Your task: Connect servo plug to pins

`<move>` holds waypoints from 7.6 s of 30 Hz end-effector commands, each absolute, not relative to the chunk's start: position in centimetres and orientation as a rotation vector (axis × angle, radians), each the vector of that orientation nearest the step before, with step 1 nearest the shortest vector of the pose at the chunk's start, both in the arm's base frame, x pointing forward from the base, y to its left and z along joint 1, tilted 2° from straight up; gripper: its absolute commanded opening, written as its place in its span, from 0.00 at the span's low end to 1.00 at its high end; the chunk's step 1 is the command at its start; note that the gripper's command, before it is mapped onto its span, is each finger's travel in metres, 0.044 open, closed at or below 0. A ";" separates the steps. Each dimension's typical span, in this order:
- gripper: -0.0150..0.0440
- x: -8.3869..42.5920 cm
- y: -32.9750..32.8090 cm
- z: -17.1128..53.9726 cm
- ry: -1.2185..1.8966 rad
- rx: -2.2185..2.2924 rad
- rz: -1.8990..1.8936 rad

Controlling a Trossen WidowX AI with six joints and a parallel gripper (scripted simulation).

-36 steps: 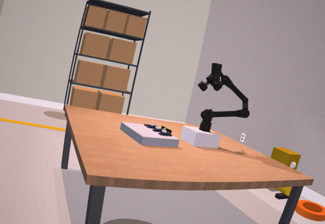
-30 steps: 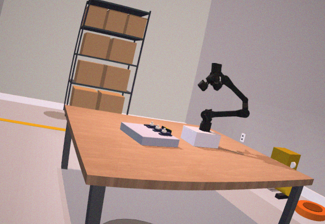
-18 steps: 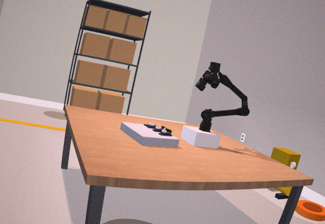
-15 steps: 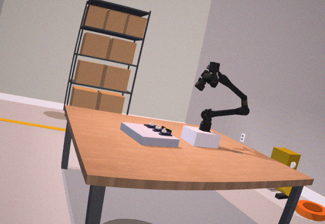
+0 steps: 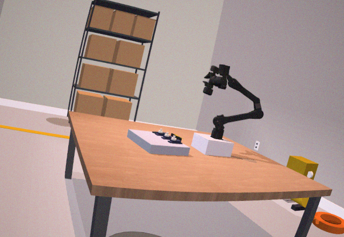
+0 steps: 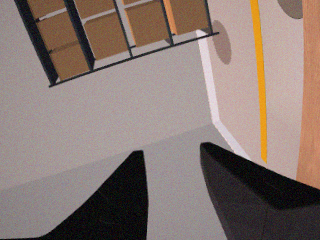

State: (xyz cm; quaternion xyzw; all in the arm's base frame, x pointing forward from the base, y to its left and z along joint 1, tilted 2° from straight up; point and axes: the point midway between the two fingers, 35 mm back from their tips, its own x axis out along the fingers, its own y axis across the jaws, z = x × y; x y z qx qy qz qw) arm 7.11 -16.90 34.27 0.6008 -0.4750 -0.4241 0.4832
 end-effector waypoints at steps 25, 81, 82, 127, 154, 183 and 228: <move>0.45 16.5 -15.3 34.0 -0.588 1.175 -0.866; 0.45 30.0 -3.4 33.3 -0.064 0.227 -0.164; 0.45 30.1 -3.1 33.2 -0.062 0.208 -0.151; 0.45 39.1 -6.8 13.7 1.004 -0.380 0.080; 0.45 36.4 -9.8 1.9 1.526 -0.422 0.368; 0.25 36.5 -9.9 2.0 1.526 -0.422 0.367; 0.25 23.1 -1.3 6.6 1.557 -0.220 0.179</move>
